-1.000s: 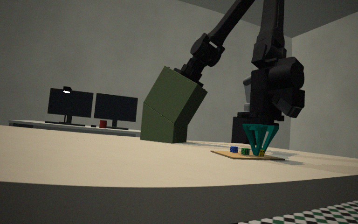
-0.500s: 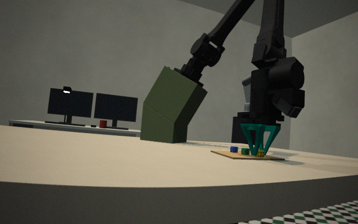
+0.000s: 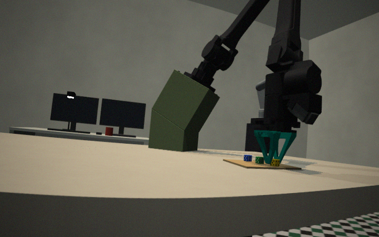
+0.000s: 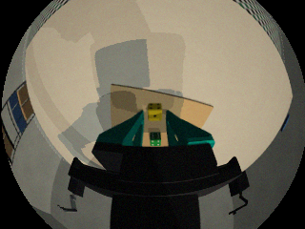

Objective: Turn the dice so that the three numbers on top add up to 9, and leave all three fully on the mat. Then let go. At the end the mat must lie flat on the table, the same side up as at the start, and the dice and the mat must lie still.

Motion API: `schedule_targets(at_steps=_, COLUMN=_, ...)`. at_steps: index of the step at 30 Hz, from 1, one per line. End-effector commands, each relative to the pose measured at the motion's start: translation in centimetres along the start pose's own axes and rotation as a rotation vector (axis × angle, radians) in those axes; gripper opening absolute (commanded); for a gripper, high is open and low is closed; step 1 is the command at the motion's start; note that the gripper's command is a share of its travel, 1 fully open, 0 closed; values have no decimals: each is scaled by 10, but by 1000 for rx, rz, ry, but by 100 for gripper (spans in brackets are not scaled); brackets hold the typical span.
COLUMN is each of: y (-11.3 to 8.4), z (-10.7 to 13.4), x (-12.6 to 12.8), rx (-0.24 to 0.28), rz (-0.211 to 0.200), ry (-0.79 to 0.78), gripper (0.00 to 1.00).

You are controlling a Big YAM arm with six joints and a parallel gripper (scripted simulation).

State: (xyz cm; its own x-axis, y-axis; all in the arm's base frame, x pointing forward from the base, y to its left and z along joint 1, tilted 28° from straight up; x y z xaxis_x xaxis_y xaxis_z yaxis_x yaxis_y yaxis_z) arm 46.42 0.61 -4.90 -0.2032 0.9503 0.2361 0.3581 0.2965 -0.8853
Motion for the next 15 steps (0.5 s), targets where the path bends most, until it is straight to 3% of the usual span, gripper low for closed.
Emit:
schedule_targets(at_steps=1, y=-25, z=-8, x=-6, rx=-29, rz=11, ry=-3, gripper=30)
schedule_targets(at_steps=3, y=-25, z=-8, x=-6, rx=-29, rz=11, ry=-3, gripper=30)
schedule_targets(at_steps=15, y=-86, z=-8, x=-5, rx=-33, rz=13, ry=-5, gripper=30)
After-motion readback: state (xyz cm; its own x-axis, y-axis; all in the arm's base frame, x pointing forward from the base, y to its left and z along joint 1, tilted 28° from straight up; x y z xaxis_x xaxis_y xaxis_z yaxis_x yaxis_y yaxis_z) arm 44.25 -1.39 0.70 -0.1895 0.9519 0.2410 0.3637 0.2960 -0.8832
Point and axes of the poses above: the point where the finger pads meet when closed, its own y axis out along the fingers, its own x axis across the jaws, z = x × y, the point moved 3 cm from there along -y, back along the fingers, and after that the axes turned 14 degrees about -y, right-handed, at the moved point
